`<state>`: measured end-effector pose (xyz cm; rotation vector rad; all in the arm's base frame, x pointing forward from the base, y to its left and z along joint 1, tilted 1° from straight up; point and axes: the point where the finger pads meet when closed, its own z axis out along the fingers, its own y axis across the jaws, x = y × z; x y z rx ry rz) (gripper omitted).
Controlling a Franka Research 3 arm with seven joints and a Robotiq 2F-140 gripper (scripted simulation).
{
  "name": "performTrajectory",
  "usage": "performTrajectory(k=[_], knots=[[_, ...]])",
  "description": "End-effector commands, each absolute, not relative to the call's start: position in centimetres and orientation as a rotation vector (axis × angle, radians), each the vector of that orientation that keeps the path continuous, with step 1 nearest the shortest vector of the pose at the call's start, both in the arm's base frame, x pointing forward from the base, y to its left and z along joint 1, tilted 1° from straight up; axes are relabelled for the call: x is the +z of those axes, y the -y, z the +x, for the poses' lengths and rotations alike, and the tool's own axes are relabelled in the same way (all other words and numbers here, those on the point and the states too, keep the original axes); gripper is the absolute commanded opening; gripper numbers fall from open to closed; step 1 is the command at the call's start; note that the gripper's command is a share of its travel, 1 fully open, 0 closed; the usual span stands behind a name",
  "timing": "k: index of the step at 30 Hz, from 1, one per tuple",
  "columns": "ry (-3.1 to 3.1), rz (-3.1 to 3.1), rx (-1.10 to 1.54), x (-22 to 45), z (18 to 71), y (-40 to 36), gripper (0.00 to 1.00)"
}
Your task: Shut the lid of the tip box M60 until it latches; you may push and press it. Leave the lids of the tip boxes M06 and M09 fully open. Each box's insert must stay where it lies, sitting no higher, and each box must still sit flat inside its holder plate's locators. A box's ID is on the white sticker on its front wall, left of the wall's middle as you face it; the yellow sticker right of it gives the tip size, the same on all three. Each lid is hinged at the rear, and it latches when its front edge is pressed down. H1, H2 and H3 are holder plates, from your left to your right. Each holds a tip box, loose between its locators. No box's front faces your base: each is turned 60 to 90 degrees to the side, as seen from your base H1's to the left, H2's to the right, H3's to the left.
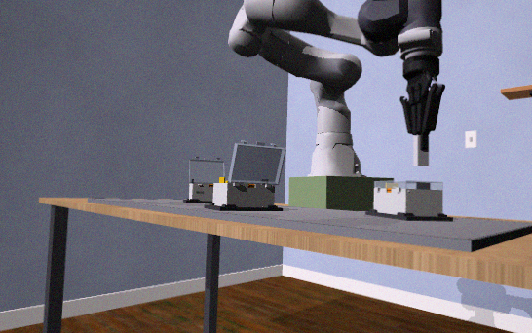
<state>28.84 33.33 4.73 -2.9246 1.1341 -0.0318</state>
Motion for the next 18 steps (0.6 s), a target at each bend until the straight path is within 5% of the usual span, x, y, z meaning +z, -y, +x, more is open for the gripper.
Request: performTrajectory(k=[1,18], knots=[[-1.124,-2.938,-0.03,5.2,28.7,-33.1,0.0],[-1.124,-2.938,-0.03,6.3,28.7,-33.1,0.0]])
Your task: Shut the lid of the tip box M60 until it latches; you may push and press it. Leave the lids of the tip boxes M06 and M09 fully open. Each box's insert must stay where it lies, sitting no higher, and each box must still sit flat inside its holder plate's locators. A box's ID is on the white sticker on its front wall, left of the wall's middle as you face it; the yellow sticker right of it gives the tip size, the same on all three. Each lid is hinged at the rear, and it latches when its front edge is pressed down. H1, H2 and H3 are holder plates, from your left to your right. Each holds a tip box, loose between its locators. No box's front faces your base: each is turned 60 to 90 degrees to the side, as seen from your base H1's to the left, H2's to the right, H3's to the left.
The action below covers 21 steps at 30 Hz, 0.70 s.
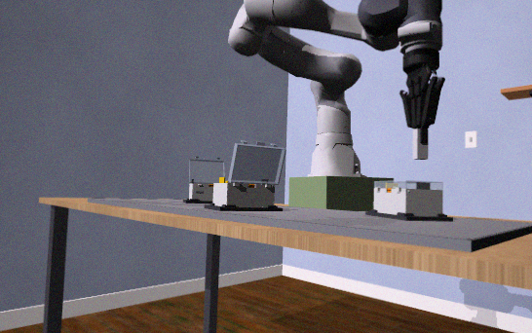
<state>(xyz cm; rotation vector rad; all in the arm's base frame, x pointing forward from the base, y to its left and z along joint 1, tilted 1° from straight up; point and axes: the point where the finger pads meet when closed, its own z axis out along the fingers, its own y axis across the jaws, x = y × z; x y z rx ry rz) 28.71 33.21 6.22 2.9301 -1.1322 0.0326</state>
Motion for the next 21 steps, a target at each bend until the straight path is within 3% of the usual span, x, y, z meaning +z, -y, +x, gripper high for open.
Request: performTrajectory(k=[1,21], knots=[[1.121,2.93,0.03,6.26,28.69,-33.08,0.0],[1.121,2.93,0.03,6.26,28.69,-33.08,0.0]])
